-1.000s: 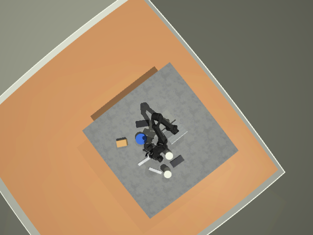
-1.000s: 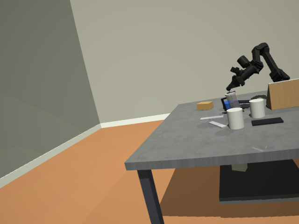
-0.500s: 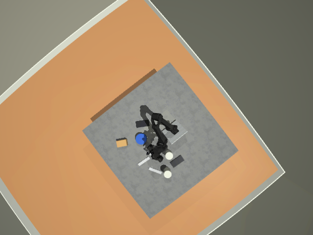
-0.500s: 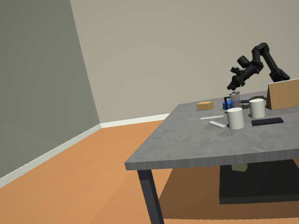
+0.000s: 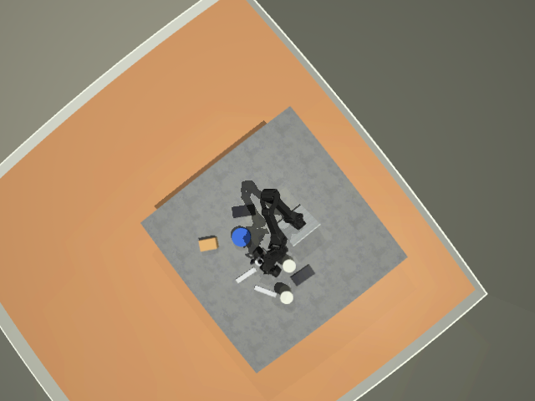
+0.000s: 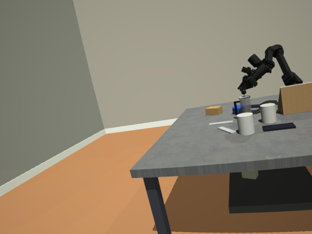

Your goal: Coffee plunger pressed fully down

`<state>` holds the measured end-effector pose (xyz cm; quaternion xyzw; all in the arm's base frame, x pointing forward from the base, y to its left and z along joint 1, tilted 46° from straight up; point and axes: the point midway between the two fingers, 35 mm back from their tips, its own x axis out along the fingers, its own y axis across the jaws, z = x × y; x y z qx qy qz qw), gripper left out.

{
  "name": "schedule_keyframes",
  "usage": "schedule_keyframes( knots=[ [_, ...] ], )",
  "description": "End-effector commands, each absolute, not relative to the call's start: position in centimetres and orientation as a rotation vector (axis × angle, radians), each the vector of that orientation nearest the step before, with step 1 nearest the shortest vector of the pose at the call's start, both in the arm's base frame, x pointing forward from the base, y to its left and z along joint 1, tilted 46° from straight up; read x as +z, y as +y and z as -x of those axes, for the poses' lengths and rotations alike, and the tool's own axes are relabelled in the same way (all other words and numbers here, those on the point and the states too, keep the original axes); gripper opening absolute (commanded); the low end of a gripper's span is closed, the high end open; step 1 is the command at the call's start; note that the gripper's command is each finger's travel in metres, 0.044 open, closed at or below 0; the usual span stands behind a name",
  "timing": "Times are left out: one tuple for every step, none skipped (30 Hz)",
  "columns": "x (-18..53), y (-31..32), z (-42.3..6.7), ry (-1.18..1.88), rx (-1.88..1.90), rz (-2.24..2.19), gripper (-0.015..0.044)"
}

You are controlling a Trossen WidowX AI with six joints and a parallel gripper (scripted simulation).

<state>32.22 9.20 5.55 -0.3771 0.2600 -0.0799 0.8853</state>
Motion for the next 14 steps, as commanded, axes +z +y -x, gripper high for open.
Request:
schedule_keyframes(
  knots=[
    [9.3,11.8,-31.1,0.522,-0.175,0.769,0.044],
    [10.1,12.2,-30.6,0.521,-0.177,0.772,0.044],
    [10.6,12.4,-30.2,0.519,-0.178,0.773,0.044],
    [10.8,12.5,-30.1,0.518,-0.178,0.774,0.044],
    [10.8,12.5,-30.1,0.518,-0.178,0.774,0.044],
    [10.8,12.5,-30.1,0.518,-0.178,0.774,0.044],
    [10.8,12.5,-30.1,0.518,-0.178,0.774,0.044],
    [10.8,12.5,-30.1,0.518,-0.178,0.774,0.044],
    [10.7,12.5,-30.1,0.518,-0.178,0.774,0.044],
    [10.7,12.5,-30.1,0.518,-0.178,0.774,0.044],
    [10.7,12.5,-30.1,0.518,-0.178,0.774,0.044],
    [10.7,12.5,-30.1,0.518,-0.178,0.774,0.044],
    [10.7,12.5,-30.1,0.518,-0.178,0.774,0.044],
    [10.7,12.5,-30.1,0.518,-0.178,0.774,0.044]
  ],
)
